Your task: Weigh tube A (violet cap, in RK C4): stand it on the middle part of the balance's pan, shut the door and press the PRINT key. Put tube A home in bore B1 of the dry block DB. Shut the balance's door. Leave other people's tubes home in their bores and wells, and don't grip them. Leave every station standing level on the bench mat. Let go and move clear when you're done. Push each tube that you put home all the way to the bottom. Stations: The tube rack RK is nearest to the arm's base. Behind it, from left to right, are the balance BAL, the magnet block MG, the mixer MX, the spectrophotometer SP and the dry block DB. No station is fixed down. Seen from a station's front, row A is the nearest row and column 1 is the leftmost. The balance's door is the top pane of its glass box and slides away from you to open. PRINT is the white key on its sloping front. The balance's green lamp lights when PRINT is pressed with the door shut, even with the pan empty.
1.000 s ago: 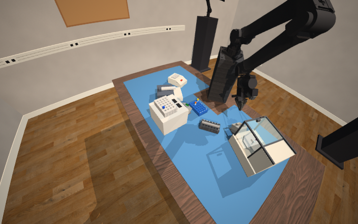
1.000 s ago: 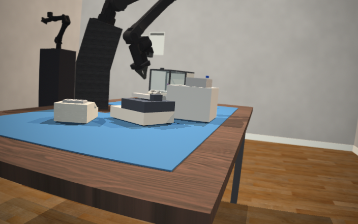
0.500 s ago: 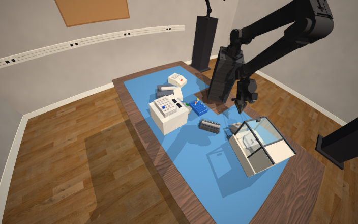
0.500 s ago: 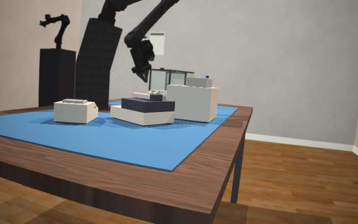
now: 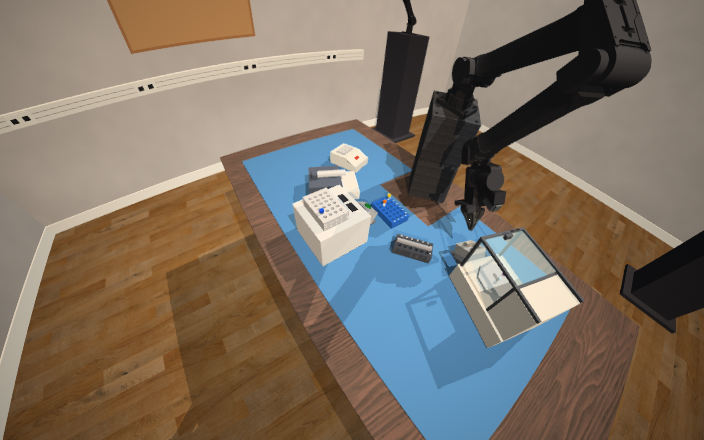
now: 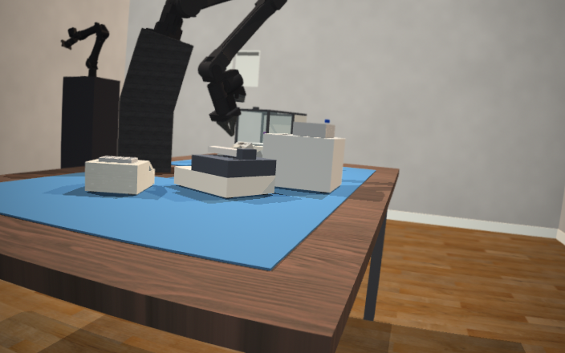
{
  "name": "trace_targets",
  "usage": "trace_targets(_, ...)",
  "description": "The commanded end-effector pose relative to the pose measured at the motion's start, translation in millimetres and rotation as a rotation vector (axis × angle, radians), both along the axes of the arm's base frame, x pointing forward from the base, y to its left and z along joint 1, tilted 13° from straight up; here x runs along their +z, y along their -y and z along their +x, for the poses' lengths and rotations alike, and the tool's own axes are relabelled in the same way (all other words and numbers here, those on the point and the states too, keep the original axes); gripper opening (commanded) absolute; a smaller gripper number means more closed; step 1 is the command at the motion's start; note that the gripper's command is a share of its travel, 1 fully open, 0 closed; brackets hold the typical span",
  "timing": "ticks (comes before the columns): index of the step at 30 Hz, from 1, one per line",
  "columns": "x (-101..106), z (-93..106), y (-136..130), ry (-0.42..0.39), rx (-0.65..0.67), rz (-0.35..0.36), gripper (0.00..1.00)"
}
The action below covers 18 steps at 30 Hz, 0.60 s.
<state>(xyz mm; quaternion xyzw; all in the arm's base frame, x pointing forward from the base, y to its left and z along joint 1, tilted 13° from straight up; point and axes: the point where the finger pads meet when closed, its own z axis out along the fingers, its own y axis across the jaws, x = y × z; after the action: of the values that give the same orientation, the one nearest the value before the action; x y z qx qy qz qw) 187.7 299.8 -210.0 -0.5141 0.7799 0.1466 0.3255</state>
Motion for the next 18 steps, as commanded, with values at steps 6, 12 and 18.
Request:
trace_targets(6, -11.8, 4.2, -2.4, 0.001, 0.006, -0.014, 0.0)
trace_targets(12, -19.5, 7.6, -7.8, -0.001, 0.006, -0.016, 0.0)
trace_targets(18, -6.5, 9.7, -12.0, 0.017, 0.007, 0.011, 0.0)
